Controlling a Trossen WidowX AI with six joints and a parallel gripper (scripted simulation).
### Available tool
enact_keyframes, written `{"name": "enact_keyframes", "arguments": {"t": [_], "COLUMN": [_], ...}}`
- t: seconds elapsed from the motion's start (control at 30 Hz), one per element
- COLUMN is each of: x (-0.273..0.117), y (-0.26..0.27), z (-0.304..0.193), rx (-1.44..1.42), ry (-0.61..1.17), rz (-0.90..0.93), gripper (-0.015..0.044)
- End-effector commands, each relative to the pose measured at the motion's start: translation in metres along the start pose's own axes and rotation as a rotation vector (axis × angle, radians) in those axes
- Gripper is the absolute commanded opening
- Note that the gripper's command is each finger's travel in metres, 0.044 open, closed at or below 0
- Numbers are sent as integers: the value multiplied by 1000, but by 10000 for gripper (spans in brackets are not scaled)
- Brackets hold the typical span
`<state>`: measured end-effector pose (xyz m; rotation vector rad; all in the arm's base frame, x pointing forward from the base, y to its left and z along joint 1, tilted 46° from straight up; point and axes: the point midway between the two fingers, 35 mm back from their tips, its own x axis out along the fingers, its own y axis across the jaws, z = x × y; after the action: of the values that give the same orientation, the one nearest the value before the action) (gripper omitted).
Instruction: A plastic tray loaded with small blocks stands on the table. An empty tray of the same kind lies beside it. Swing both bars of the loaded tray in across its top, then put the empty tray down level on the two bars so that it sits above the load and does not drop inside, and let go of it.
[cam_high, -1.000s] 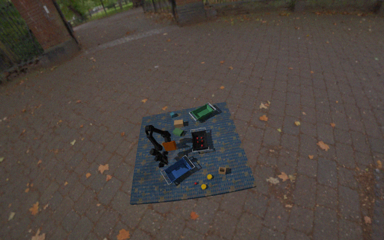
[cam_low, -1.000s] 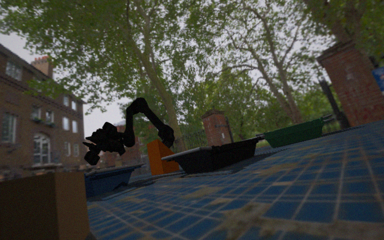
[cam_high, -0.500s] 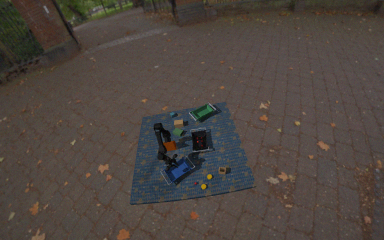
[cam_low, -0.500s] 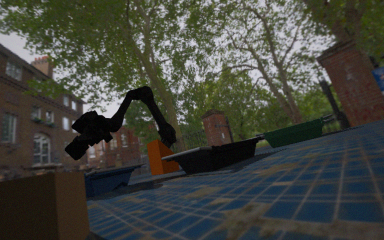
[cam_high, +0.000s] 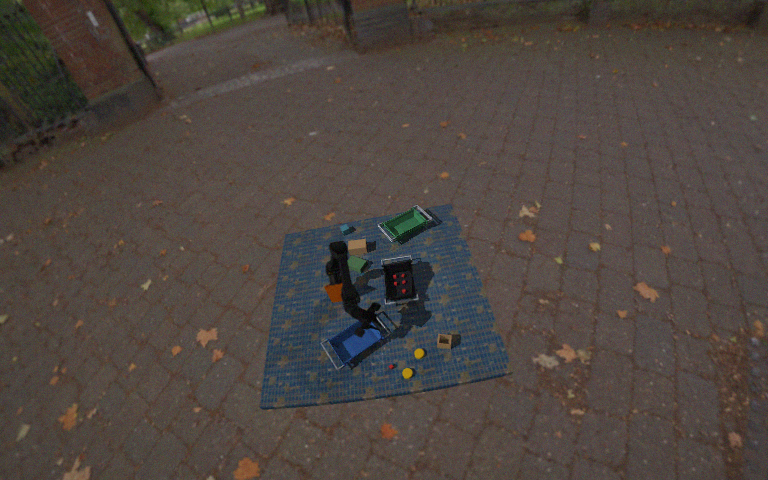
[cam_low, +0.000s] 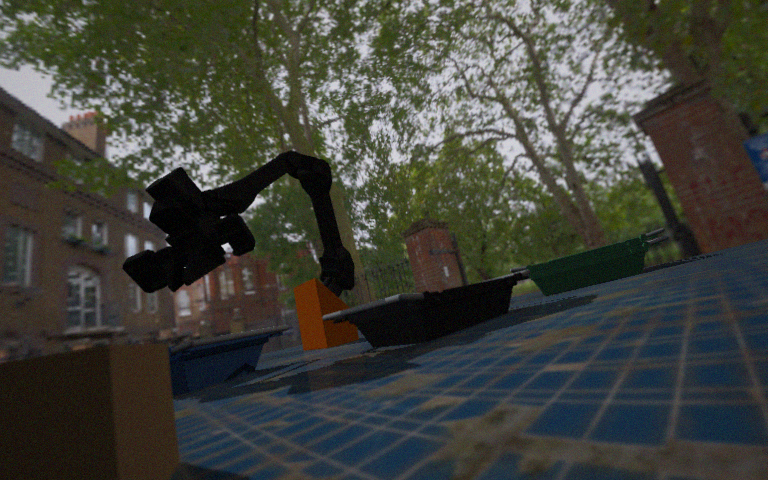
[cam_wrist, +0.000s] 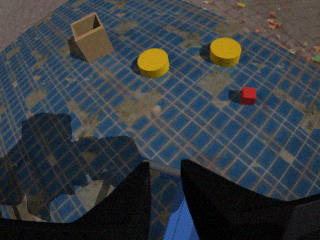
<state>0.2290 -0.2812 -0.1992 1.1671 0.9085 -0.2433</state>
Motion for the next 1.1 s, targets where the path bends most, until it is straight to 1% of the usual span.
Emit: {"name": "enact_keyframes", "arguments": {"t": [0.0, 0.3, 0.6, 0.7, 0.9, 1.07], "x": [30, 51, 56, 56, 57, 68], "y": [61, 139, 216, 225, 225, 222], "z": [4, -14, -49, -53, -54, -63], "rx": [-221, -459, -667, -697, -697, -697], "ry": [222, 498, 759, 787, 787, 786], "rz": [-7, 29, 74, 89, 89, 89], "gripper": [82, 82, 82, 82, 82, 82]}}
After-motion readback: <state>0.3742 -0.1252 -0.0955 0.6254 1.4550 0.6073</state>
